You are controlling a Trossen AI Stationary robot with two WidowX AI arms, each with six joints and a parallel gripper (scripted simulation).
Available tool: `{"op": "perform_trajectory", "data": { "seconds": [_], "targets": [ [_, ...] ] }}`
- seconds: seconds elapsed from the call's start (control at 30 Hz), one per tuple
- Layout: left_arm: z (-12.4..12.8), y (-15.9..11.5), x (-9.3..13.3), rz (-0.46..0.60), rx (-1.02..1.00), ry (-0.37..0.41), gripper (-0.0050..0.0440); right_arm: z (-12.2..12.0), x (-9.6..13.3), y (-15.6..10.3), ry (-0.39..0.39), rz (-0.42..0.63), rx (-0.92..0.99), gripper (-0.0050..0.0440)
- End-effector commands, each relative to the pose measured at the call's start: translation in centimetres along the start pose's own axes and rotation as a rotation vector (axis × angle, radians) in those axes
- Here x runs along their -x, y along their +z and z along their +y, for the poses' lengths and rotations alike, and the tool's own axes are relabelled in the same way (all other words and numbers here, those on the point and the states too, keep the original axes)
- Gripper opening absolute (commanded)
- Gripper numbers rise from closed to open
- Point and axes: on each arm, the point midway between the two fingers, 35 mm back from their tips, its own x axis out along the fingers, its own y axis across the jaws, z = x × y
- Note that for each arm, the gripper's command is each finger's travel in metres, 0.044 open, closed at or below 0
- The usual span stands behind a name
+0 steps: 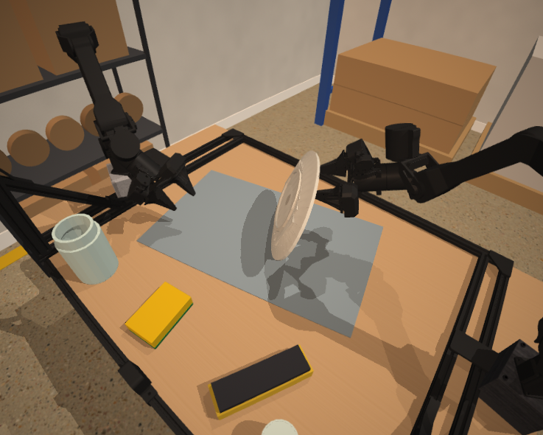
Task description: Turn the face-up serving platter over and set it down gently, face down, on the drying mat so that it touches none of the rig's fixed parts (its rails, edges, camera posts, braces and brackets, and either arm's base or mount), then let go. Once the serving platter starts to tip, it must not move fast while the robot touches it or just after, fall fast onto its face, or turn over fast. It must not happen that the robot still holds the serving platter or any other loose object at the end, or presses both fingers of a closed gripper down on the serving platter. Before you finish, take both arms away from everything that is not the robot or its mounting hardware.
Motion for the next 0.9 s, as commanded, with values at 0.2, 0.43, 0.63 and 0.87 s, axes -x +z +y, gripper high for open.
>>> {"op": "perform_trajectory", "data": {
  "seconds": [0.2, 0.43, 0.63, 0.87],
  "targets": [
    [-0.2, -0.1, 0.1, 0.003, 0.004, 0.0, 0.044, 0.2, 2.0, -1.5, 0.003, 0.094, 0.01, 0.044],
    [-0.2, -0.1, 0.1, 0.003, 0.004, 0.0, 0.044, 0.2, 2.7, -2.4, 0.003, 0.143, 0.01, 0.044],
    [-0.2, -0.1, 0.1, 0.003, 0.004, 0.0, 0.044, 0.2, 3.6, -3.9, 0.002, 0.217, 0.01, 0.044],
    [-0.2, -0.1, 0.1, 0.003, 0.004, 0.0, 0.044, 0.2, 4.2, -5.1, 0.002, 0.267, 0.01, 0.044]
  ]
}}
